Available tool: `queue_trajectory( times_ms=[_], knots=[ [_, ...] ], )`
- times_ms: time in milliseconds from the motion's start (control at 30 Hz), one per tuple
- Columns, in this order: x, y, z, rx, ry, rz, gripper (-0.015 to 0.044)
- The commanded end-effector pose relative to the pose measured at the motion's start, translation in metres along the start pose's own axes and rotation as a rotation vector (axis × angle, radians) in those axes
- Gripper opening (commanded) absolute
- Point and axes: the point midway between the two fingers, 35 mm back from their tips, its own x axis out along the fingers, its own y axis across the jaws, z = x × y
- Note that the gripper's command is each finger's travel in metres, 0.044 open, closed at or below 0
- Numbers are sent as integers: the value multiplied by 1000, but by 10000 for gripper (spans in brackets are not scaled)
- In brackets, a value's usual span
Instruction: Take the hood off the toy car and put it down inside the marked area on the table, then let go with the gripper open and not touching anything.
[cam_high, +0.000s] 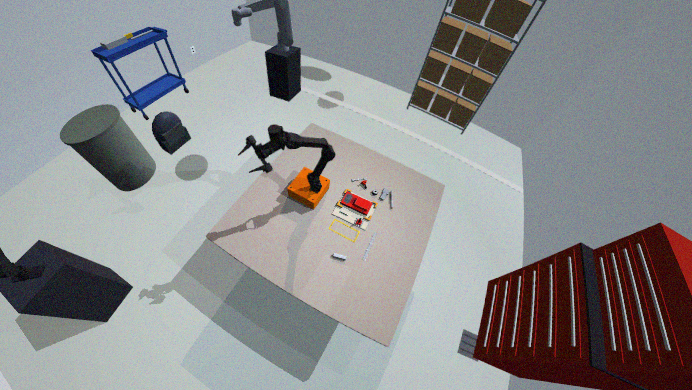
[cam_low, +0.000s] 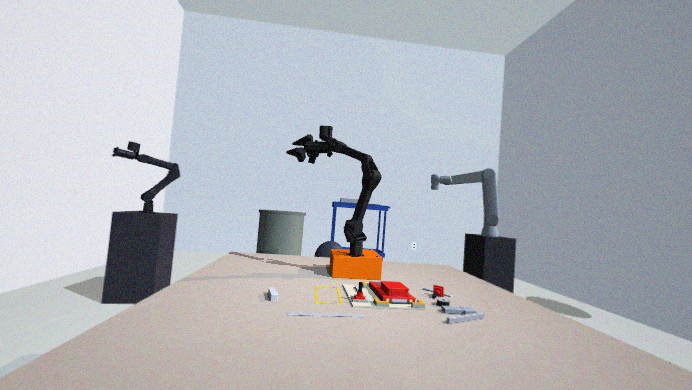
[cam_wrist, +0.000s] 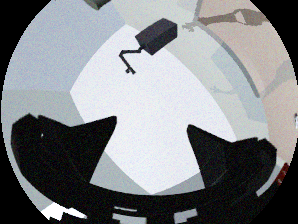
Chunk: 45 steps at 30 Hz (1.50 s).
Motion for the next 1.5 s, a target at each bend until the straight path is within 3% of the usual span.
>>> queue_trajectory(
  times_ms=[0,300,767,1100,1467],
  knots=[
    [1,-2,0,-3,1,-5,440],
    [34,-95,-14,-186,56,-275,440],
    [26,-250,-41,-481,202,-650,440],
    [-27,-371,-61,-824,439,-926,440],
    [-127,-484,-64,-1248,814,-1165,440]
  ],
)
